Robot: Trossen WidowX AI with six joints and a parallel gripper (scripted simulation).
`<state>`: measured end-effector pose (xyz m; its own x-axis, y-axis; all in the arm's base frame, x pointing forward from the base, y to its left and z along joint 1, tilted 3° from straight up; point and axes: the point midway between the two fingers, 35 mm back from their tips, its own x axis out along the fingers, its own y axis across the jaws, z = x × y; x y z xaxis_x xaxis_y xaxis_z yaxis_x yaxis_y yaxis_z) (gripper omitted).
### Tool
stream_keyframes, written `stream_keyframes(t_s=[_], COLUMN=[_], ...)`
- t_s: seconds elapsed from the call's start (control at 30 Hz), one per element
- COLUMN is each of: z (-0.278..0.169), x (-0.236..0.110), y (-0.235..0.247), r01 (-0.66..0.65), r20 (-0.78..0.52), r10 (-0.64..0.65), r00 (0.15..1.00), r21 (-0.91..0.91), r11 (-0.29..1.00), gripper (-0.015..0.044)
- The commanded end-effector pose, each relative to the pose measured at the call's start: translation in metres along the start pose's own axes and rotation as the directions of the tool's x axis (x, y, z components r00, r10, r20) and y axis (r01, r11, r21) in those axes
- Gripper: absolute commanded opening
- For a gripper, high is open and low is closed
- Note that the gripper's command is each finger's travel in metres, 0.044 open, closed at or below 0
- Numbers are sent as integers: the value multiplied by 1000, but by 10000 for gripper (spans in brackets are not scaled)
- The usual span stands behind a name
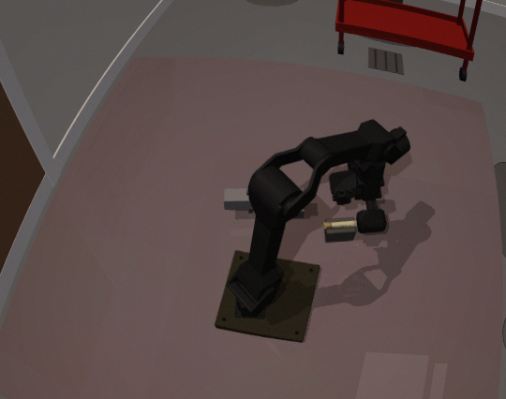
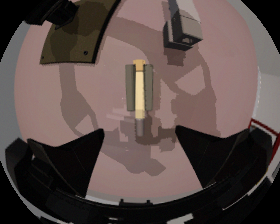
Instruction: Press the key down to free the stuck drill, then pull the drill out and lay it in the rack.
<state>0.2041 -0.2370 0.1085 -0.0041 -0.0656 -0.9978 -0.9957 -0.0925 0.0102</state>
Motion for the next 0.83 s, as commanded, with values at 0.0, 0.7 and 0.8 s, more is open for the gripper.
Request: stream_keyframes(t_s=[0.0, 0.7, 0.8], z=[-1, 138, 180], x=[-10, -50, -63], y=[-1, -201, -223], r01=[5, 517, 580], r20=[-4, 108, 196], r10=[-5, -562, -621], r00=[1000, 820, 759], r21=[3, -562, -636], r11=[1000, 645, 508], gripper=[440, 440, 440])
